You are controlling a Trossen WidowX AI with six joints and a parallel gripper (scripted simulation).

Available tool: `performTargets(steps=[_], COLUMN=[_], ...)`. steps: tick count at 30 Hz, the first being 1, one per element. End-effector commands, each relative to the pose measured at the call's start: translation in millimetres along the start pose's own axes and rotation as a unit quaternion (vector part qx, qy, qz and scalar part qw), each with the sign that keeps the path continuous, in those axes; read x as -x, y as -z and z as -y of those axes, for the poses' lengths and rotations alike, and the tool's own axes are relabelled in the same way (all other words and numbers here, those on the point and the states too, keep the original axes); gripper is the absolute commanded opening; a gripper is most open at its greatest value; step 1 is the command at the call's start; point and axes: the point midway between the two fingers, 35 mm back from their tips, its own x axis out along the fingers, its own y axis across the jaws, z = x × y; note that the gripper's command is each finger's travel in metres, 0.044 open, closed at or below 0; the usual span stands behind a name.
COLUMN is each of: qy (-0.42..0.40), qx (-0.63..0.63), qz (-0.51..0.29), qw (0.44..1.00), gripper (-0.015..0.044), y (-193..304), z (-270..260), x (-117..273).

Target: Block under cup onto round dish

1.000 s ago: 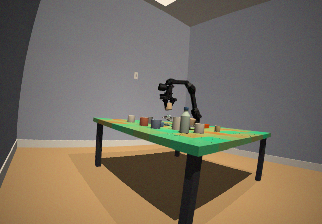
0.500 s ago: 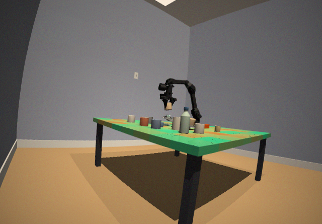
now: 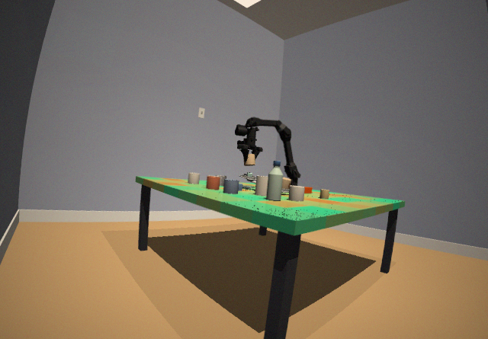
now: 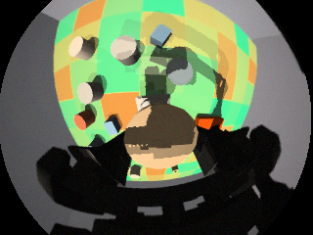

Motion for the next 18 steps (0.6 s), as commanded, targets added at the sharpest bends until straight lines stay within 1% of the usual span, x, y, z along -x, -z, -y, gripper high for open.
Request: performTargets(steps=[1, 8, 18], qy=[0.0, -0.001, -0.001], qx=[0.0, 0.0, 0.0], qz=[0.0, 0.0, 0.001], qw=[1.0, 1.0, 1.0], gripper=[0.0, 0.0, 0.0], y=[-0.1, -2.5, -37.1], z=[-0.2, 1.2, 25.2], x=[-0.1, -1.1, -15.6])
